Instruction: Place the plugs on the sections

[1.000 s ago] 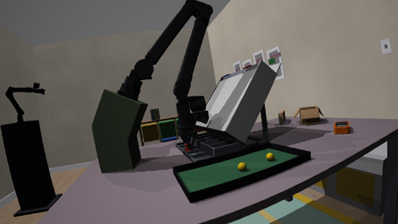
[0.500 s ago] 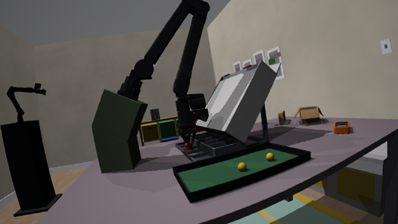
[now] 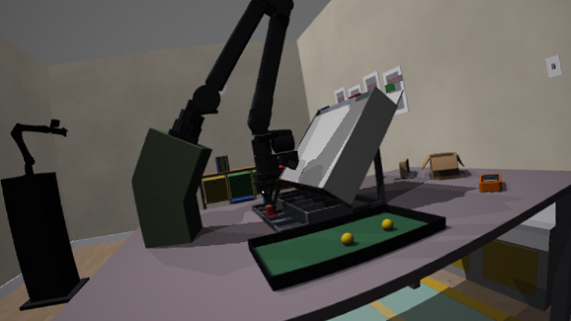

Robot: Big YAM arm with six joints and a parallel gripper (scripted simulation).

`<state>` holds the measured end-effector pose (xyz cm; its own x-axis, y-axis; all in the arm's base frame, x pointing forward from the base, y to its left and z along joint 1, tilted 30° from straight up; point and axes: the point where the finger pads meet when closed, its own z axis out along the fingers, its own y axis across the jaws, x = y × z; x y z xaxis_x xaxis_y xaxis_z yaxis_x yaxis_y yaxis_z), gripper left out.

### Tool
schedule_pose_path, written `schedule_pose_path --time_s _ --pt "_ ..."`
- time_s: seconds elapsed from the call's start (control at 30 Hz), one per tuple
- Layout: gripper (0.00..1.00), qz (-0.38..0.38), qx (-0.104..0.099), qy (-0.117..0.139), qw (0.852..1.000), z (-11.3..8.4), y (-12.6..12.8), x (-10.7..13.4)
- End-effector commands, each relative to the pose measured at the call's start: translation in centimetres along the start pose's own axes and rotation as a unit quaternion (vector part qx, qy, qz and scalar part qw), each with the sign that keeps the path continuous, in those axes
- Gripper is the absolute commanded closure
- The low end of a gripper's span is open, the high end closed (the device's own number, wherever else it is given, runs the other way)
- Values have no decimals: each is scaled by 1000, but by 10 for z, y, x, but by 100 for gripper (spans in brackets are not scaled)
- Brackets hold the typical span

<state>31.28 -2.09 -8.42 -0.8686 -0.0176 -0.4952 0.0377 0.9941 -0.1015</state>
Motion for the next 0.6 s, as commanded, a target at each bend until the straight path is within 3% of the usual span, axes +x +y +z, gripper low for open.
schedule_pose_path --time_s 0.0,0.57 --pt "41 -1 -2 10 1000 -8 3 11" --pt "41 -1 -2 10 1000 -13 3 11"
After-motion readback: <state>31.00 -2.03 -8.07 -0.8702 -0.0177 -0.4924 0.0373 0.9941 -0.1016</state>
